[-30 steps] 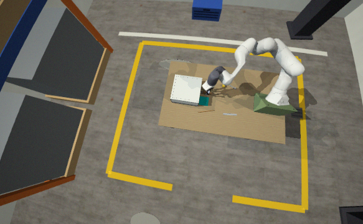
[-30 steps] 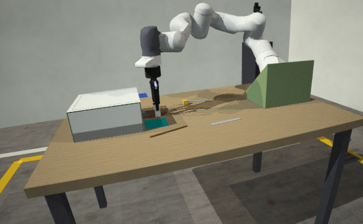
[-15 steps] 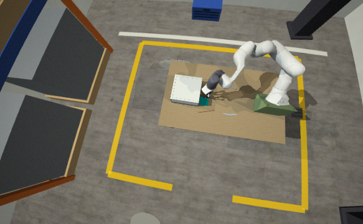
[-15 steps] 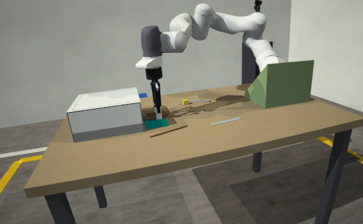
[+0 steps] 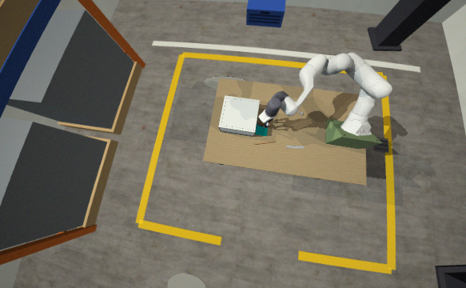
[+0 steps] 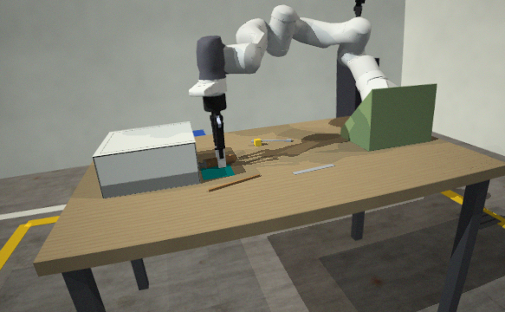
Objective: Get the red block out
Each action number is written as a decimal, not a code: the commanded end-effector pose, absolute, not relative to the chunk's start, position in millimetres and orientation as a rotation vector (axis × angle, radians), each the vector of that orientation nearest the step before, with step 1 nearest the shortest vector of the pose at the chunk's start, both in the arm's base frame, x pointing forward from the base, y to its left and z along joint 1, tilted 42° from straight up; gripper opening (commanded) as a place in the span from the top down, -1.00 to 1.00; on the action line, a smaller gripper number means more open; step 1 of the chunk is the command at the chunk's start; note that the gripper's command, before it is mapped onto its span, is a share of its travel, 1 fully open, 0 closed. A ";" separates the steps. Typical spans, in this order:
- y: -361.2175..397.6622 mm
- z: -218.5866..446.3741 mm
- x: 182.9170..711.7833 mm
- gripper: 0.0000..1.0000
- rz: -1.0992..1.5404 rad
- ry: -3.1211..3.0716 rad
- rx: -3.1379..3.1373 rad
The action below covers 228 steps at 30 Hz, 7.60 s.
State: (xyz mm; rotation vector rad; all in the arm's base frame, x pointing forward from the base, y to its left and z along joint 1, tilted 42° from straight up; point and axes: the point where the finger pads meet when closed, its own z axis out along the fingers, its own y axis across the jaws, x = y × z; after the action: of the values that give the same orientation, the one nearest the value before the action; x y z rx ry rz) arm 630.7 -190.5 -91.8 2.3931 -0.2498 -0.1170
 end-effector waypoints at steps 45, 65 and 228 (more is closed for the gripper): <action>-188.1 -91.4 631.5 1.00 -0.112 -0.253 2.392; -186.5 -91.3 624.2 1.00 -0.112 -0.254 2.392; -136.2 -90.5 401.4 1.00 -0.107 -0.267 2.390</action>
State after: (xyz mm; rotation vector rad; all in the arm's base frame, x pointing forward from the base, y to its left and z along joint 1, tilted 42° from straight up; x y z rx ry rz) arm 399.2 -137.8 -91.5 2.3893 -0.2662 -0.1176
